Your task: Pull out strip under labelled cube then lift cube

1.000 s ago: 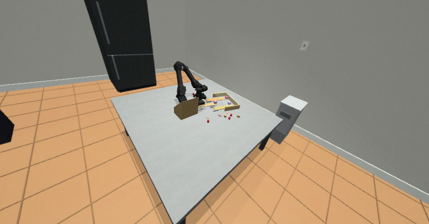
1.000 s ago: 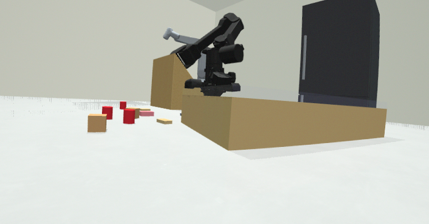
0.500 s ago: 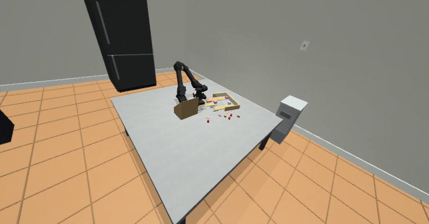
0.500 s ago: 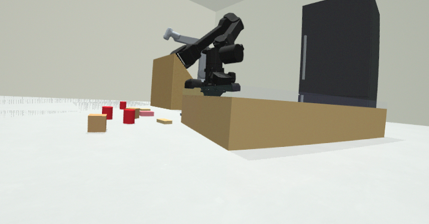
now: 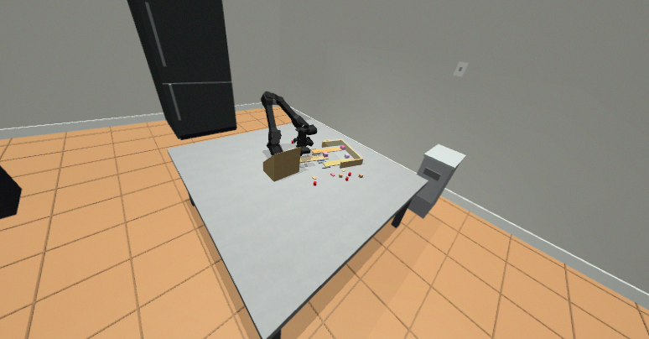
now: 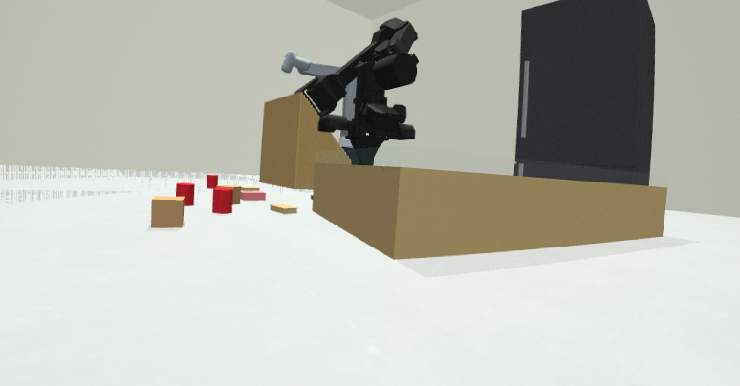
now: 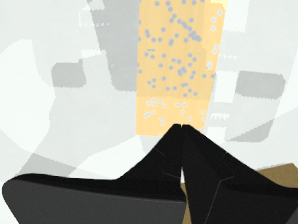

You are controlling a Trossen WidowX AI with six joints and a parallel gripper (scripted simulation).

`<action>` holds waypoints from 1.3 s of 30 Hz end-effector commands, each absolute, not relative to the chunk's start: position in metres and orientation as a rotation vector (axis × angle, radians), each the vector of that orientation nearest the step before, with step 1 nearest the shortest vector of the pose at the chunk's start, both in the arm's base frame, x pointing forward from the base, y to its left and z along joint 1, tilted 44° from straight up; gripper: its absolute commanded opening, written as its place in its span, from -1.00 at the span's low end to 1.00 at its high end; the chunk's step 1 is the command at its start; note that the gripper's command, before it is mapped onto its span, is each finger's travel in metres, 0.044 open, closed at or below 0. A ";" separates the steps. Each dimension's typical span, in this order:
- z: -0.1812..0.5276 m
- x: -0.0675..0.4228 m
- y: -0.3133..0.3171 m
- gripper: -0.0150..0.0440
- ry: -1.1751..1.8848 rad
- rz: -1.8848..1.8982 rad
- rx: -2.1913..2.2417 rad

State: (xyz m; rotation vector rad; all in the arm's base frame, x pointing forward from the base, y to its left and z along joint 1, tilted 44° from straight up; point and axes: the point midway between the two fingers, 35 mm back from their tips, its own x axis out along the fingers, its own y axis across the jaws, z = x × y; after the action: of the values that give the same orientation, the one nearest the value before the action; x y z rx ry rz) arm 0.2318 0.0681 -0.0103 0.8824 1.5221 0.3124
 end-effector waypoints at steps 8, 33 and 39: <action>-0.013 0.264 0.054 0.31 1.513 0.340 0.859; -0.016 0.345 0.024 1.00 1.509 0.340 0.857; -0.017 0.365 0.017 1.00 1.508 0.341 0.856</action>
State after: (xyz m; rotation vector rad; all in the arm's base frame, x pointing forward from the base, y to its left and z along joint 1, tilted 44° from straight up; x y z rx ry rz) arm 0.3544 0.0205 -0.0150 0.8621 1.5071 0.3389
